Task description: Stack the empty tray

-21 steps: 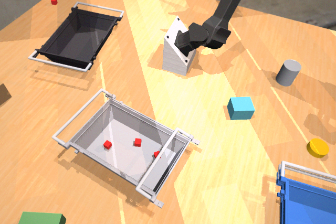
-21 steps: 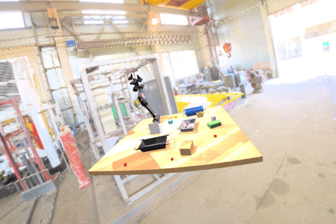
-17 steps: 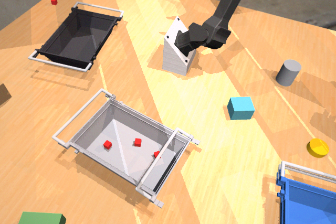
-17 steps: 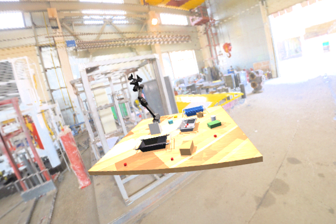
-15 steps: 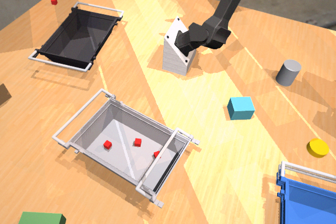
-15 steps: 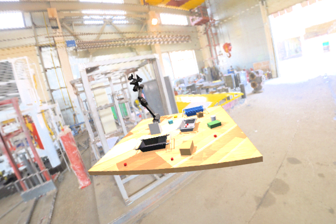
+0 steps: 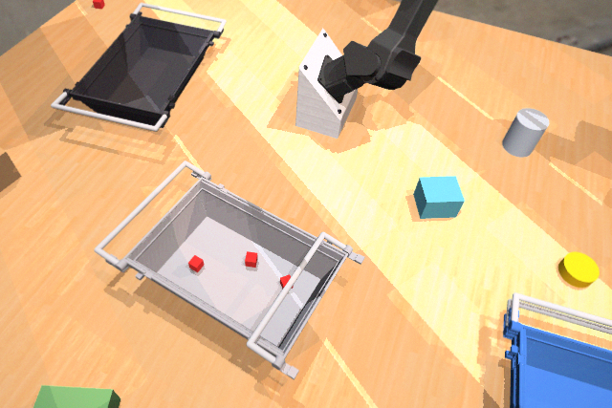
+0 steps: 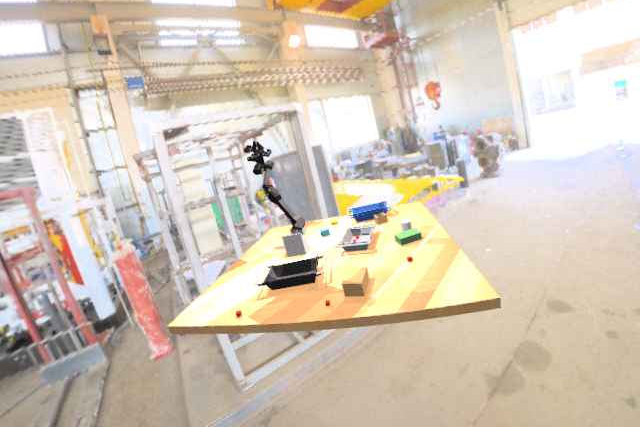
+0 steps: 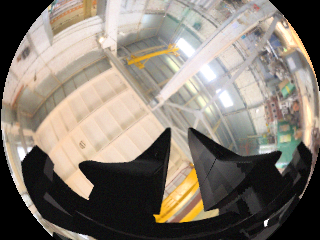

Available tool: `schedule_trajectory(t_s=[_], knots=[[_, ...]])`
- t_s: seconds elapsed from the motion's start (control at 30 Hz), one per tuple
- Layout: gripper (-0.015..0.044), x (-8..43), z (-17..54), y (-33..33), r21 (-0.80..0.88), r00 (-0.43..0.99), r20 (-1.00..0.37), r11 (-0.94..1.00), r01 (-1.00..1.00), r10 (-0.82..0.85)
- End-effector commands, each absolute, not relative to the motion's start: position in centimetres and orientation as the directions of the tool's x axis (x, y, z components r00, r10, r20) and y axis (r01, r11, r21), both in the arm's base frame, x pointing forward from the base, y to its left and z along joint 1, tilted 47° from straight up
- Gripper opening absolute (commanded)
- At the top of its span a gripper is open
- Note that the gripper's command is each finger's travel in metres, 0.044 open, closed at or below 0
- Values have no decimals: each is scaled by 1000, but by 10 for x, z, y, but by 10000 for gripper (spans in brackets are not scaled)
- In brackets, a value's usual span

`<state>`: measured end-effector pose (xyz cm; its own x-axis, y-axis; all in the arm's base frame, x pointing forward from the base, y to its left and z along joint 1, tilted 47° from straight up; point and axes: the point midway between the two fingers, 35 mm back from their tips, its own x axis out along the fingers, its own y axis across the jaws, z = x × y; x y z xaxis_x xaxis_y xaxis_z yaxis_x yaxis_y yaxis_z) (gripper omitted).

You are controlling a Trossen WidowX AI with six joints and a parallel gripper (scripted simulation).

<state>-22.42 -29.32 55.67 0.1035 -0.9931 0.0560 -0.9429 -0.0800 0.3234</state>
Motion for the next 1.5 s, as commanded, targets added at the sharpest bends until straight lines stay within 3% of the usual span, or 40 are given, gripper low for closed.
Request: schedule_trajectory(t_s=[0.0, 0.77, 1.03, 1.27, 1.47], knots=[[81, -224, 557, -293, 323, 104, 56, -80, -943, -993], [81, -225, 561, -290, 339, 84, 67, -56, -939, -994], [81, -208, 626, -238, 559, -83, 242, 208, -803, -967], [81, -136, 686, -192, 715, -54, 437, 383, -585, -898], [81, -95, 717, -153, 715, -90, 563, 539, -445, -822]])
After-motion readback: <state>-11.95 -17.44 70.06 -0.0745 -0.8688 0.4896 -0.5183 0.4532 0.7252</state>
